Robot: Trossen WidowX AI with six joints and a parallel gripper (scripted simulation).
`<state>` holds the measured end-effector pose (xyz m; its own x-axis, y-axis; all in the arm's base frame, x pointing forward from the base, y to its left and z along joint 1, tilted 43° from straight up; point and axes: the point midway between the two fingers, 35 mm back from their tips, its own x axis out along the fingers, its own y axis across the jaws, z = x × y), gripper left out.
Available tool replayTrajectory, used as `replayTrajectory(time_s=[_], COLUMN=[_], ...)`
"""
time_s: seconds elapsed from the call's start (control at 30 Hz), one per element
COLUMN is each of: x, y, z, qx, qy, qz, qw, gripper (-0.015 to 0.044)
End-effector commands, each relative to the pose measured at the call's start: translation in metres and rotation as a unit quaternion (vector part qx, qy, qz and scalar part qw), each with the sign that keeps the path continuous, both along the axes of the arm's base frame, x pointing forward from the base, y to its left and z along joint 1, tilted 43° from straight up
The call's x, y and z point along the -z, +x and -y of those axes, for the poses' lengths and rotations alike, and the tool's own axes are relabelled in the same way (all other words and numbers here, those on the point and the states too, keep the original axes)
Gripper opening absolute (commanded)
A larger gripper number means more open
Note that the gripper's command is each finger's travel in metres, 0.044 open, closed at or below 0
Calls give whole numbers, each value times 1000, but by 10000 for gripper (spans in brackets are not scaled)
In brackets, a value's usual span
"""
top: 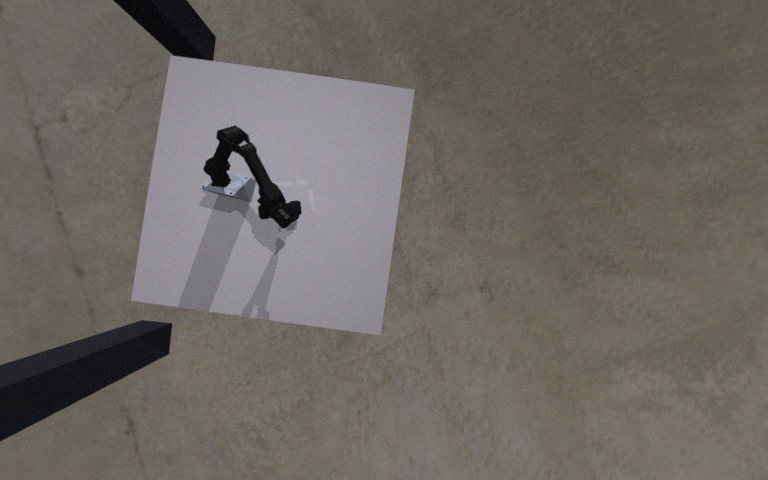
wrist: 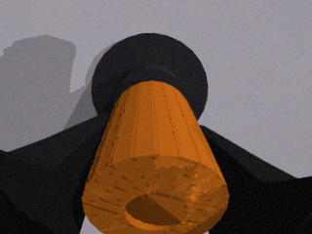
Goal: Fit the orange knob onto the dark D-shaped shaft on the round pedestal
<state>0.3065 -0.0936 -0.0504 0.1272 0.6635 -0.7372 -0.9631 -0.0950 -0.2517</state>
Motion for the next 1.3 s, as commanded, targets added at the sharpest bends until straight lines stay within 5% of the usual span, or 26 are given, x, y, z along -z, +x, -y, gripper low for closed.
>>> replayTrajectory(time_s=[0.0, 1.27], x=[0, -2], y=[-1, -2], z=[0, 2], qx=[-1, -78], qy=[0, -14], qz=[1, 71], qw=[1000, 994], gripper=[0, 0])
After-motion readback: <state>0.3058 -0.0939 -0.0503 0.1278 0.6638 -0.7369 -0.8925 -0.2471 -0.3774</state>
